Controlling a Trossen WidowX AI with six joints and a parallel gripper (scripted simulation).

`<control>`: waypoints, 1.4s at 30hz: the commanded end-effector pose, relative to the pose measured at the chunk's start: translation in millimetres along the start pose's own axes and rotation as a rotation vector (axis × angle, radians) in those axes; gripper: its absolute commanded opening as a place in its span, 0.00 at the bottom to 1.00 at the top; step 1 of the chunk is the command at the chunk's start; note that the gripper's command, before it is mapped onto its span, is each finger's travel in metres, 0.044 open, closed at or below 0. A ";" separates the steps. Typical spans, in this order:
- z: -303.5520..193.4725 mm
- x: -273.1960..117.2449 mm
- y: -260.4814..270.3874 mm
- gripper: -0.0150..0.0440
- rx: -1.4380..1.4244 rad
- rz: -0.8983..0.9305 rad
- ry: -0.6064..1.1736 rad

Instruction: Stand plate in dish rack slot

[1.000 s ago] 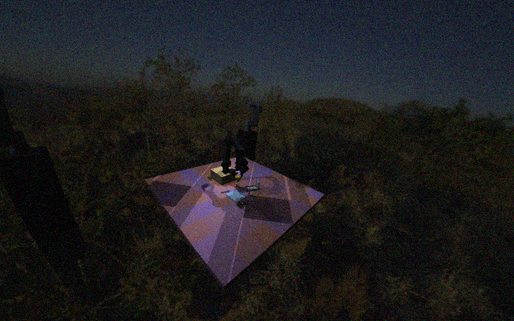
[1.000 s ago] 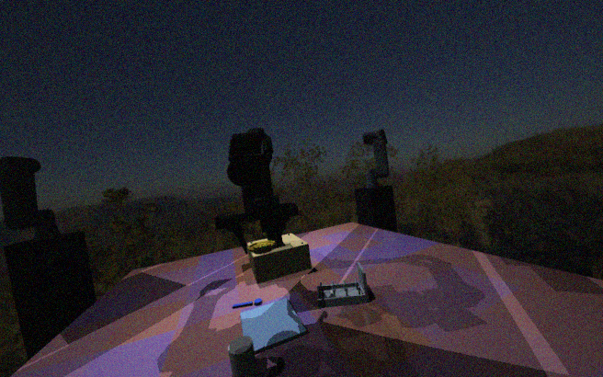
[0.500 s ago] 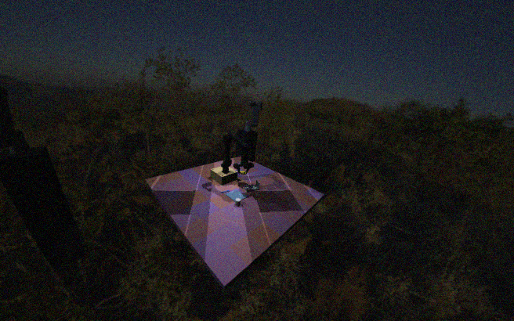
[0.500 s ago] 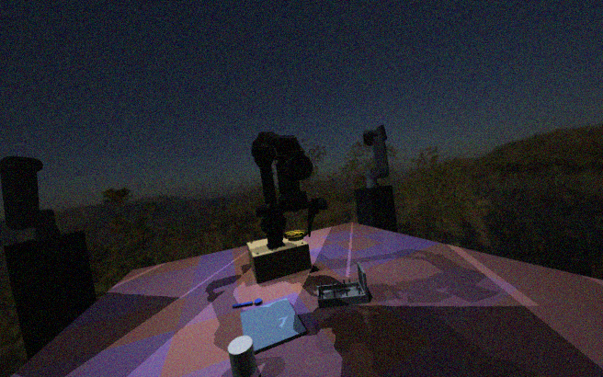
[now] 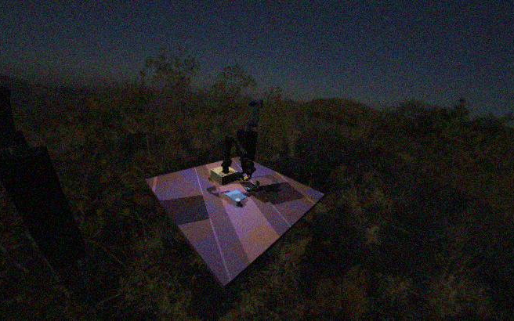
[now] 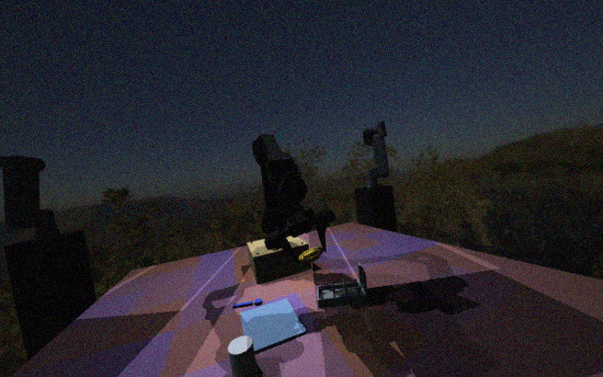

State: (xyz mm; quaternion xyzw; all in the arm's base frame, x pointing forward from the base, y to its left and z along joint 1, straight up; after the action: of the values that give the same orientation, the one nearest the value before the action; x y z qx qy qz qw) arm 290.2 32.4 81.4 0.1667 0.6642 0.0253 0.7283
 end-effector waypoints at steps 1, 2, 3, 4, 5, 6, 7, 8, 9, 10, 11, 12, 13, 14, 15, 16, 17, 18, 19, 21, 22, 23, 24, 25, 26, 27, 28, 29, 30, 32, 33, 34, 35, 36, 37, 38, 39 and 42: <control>7.8 12.9 -0.2 0.25 -0.050 0.081 -0.022; 9.9 16.6 -0.2 0.25 -0.065 0.103 -0.030; 11.9 20.1 -0.3 0.25 -0.080 0.125 -0.038; 13.8 23.5 -0.5 0.25 -0.095 0.147 -0.046; 15.6 26.9 -0.3 0.25 -0.113 0.169 -0.055; 17.3 30.2 -0.2 0.25 -0.131 0.191 -0.064; 18.9 33.5 -0.1 0.25 -0.149 0.212 -0.074; 20.5 36.6 0.0 0.25 -0.167 0.233 -0.085; 21.9 39.6 0.0 0.25 -0.186 0.255 -0.096; 23.3 42.5 0.0 0.25 -0.205 0.275 -0.107; 24.5 45.3 0.0 0.25 -0.223 0.296 -0.119; 25.7 47.9 -0.1 0.25 -0.242 0.316 -0.132; 26.7 50.5 -0.2 0.25 -0.261 0.336 -0.145; 27.7 52.9 -0.4 0.25 -0.281 0.356 -0.158; 28.8 55.2 -0.8 0.25 -0.300 0.372 -0.172; 29.7 57.3 -1.4 0.25 -0.318 0.387 -0.186; 30.5 59.3 -1.8 0.25 -0.337 0.402 -0.201; 31.1 61.2 -2.2 0.25 -0.355 0.418 -0.215; 31.7 63.1 -2.6 0.25 -0.374 0.434 -0.230; 32.6 66.5 -3.5 0.25 -0.411 0.464 -0.261; 32.9 68.0 -4.0 0.25 -0.430 0.478 -0.276; 33.1 69.5 -4.5 0.25 -0.449 0.492 -0.293; 33.2 70.9 -5.0 0.25 -0.469 0.506 -0.309; 33.1 72.3 -5.4 0.25 -0.487 0.522 -0.326; 32.8 73.6 -5.9 0.25 -0.506 0.538 -0.342; 32.5 74.8 -6.3 0.25 -0.525 0.553 -0.359; 32.0 75.9 -6.8 0.25 -0.544 0.568 -0.377; 31.5 76.9 -7.3 0.25 -0.563 0.583 -0.395; 30.8 77.8 -7.8 0.25 -0.582 0.597 -0.413; 29.3 79.4 -8.8 0.25 -0.620 0.625 -0.450; 28.3 80.0 -9.3 0.25 -0.639 0.638 -0.469; 27.3 80.6 -9.9 0.25 -0.658 0.651 -0.489; 26.2 81.0 -10.3 0.25 -0.679 0.664 -0.510; 25.0 81.3 -10.8 0.25 -0.700 0.677 -0.531; 23.7 81.5 -11.3 0.25 -0.720 0.690 -0.553; 22.2 81.6 -11.8 0.25 -0.741 0.703 -0.575; 20.7 81.6 -12.3 0.25 -0.762 0.715 -0.597; 15.5 81.1 -13.8 0.25 -0.825 0.749 -0.666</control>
State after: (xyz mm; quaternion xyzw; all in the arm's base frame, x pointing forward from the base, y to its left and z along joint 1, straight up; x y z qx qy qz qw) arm 317.2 37.8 0.3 0.1043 0.2729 0.4598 0.8386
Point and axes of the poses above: the point midway between the two fingers, 35 mm back from their tips, its own x axis out along the fingers, its own y axis across the jaws, z = x × y, the point moved 1 cm from there along -x, back along the fingers, and after that the axes turned 1 degree about -x, right-handed, at the moved point
